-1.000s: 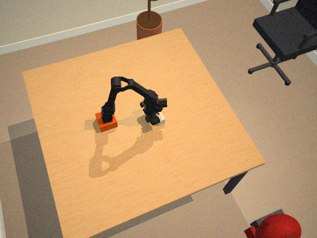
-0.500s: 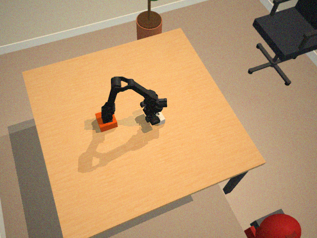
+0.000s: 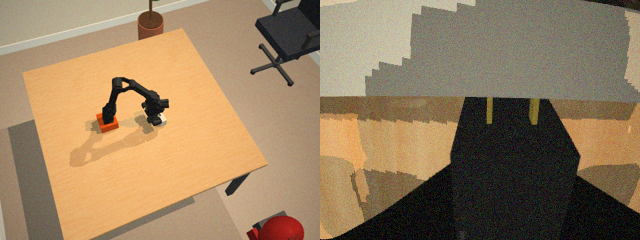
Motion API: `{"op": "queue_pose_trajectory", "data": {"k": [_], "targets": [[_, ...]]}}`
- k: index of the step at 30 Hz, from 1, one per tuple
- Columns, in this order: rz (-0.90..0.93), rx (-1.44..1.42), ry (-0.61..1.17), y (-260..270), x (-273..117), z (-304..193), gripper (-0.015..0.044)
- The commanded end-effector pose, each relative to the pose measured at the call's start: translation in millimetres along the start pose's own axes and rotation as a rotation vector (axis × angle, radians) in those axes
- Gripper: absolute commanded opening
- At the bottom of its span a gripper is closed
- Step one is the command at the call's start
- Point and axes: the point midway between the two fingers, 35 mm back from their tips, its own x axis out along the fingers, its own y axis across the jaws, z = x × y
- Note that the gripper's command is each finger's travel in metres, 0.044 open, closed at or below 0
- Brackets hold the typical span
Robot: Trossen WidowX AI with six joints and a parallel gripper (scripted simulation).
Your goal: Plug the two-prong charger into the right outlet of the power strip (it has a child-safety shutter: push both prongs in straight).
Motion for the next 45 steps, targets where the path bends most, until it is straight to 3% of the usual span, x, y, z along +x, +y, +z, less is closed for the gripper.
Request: {"op": "queue_pose_trajectory", "data": {"k": [1, 45], "targets": [[0.006, 0.006, 0.003, 0.8, 1.2, 0.0, 0.0000], [0.006, 0.006, 0.002, 0.7, 1.2, 9.2, 0.0000]]}}
